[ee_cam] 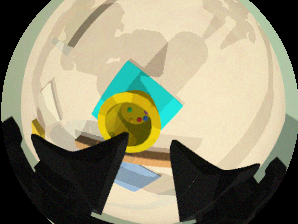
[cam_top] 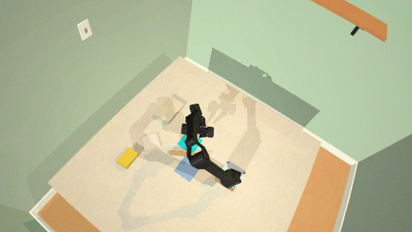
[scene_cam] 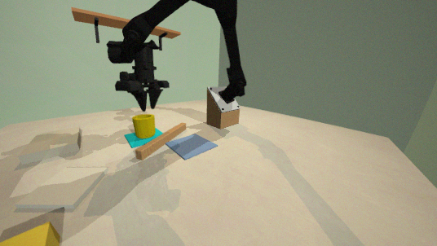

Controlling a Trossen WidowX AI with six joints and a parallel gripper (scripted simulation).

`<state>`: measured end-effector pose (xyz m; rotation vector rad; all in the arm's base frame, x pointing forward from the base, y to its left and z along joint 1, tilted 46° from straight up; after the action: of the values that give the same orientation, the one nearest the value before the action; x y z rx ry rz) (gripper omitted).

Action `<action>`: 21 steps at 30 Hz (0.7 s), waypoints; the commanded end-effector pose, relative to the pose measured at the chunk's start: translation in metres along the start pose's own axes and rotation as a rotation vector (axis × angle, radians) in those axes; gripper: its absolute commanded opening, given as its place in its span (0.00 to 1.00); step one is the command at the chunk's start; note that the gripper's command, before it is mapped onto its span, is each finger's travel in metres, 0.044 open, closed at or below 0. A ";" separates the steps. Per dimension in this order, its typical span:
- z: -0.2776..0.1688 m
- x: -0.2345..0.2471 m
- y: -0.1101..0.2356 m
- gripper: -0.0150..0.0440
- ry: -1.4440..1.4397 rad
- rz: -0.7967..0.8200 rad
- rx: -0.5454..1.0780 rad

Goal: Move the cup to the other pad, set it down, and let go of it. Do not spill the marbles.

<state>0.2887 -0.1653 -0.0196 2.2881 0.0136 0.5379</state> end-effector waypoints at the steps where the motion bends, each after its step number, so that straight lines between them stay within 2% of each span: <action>1: 0.000 0.000 -0.001 0.72 -0.001 -0.001 0.001; 7: 0.000 0.000 0.003 0.99 0.000 -0.001 0.000; 21: 0.001 0.001 0.060 1.00 0.006 -0.007 -0.004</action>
<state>0.2822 -0.2002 0.0143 2.2881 0.0128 0.5337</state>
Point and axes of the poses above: the point midway between the two fingers, 35 mm back from their tips, its own y axis back along the fingers, its own x axis across the jaws, z = x × y, the point moved 6 cm from there along y, back along the fingers, and after that the axes turned 1 degree about y, right-handed, at the moved point
